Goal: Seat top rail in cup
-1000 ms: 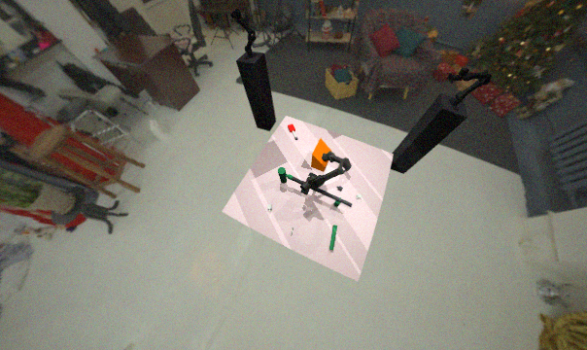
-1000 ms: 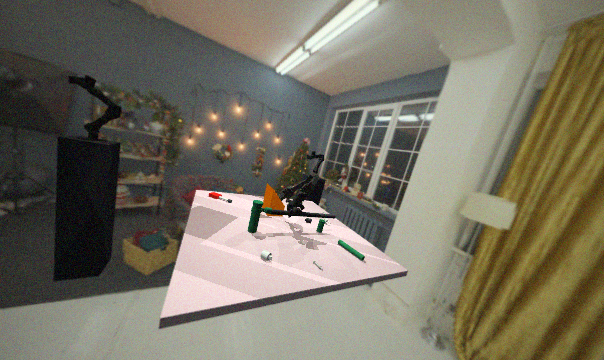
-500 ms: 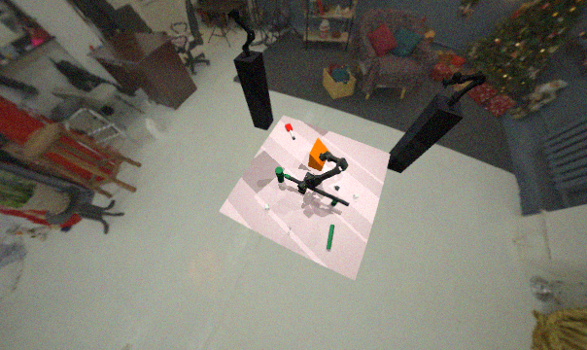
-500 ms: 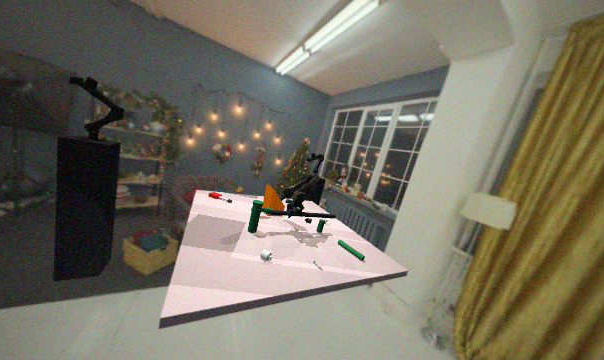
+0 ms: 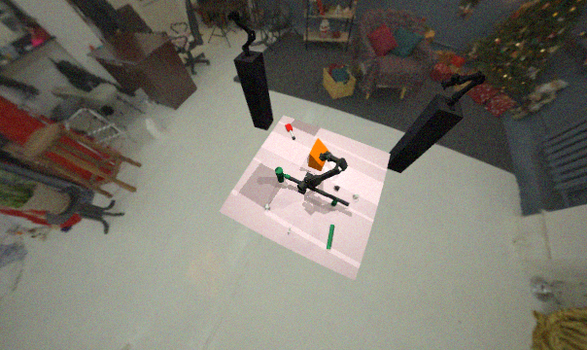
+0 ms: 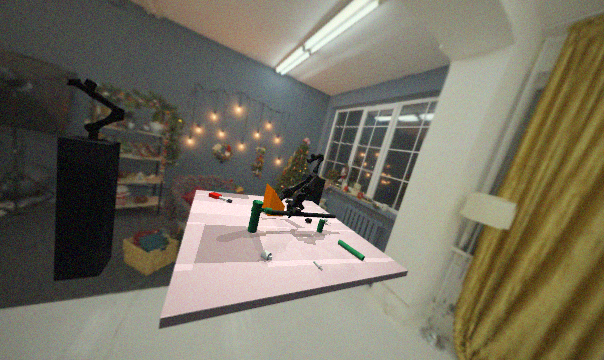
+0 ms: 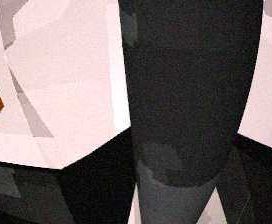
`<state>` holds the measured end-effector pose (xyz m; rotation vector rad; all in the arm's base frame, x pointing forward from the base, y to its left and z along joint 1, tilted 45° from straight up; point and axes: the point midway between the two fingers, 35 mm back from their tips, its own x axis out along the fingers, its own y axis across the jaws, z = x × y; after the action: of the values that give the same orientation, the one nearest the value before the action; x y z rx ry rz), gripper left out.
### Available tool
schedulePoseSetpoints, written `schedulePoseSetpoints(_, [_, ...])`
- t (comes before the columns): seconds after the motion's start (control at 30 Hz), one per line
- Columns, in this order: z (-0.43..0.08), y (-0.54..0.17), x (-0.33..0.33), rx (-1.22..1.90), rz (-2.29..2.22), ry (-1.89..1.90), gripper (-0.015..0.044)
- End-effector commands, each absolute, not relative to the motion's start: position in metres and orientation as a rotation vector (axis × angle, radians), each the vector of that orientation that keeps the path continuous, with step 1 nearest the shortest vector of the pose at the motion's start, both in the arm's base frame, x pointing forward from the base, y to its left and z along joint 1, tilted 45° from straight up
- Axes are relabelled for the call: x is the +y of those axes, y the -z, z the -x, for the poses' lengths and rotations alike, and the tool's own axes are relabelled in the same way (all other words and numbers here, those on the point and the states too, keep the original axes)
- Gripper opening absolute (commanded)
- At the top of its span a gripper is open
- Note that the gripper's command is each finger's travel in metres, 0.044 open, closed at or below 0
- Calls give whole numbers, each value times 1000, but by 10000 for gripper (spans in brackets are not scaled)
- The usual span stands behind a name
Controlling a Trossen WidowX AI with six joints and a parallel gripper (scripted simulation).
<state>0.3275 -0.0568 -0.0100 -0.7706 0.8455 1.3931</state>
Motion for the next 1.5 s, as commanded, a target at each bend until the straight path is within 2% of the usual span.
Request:
schedulePoseSetpoints(0.0, [-328,10,-71,858,789,-1371,0])
schedulePoseSetpoints(1.47, [-329,15,-88,859,790,-1371,0])
